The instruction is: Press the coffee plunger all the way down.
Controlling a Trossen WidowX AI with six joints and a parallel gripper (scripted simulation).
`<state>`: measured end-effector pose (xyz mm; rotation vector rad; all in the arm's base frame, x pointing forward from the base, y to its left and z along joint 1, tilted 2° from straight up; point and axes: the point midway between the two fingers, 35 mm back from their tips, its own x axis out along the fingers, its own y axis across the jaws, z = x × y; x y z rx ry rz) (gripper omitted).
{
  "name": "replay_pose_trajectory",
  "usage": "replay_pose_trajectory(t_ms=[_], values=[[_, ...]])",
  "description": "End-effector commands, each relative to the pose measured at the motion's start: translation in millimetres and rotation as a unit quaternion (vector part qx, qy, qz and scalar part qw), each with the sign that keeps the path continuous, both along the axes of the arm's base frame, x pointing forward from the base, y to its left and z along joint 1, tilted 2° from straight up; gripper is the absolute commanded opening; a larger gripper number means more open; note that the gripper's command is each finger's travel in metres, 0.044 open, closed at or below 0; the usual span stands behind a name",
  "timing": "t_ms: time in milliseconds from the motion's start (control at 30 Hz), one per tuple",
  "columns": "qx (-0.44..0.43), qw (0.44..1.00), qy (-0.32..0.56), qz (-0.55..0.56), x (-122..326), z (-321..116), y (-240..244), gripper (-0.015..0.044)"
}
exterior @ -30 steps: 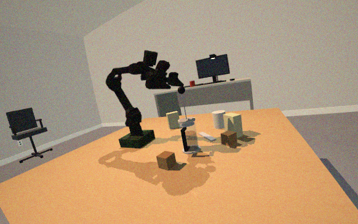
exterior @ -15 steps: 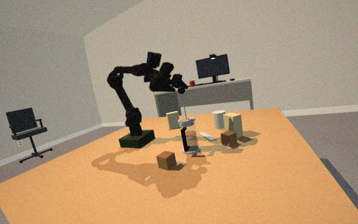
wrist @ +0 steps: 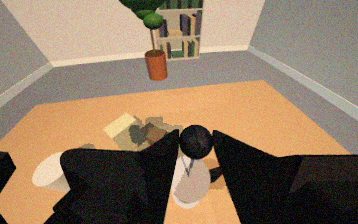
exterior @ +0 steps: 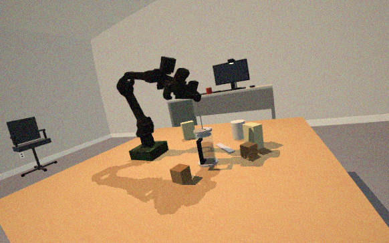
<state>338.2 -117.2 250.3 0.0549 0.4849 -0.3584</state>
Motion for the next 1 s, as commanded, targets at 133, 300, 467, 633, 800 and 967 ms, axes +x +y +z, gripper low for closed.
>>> replay_pose_trajectory(t_ms=[133,300,467,633,800,967], values=[[0.001,1.000,0.000,0.001,0,-1,0,0.0125],[0.001,1.000,0.000,0.001,1,-3,0,0.0125],[0.001,1.000,0.000,0.001,3,-11,-1,0.0125],[0.001,1.000,0.000,0.001,4,-19,-2,0.0125],[0.001,1.000,0.000,0.001,6,-27,-3,0.0125],[0.000,1.000,0.000,0.001,7,-35,-4,0.0125]])
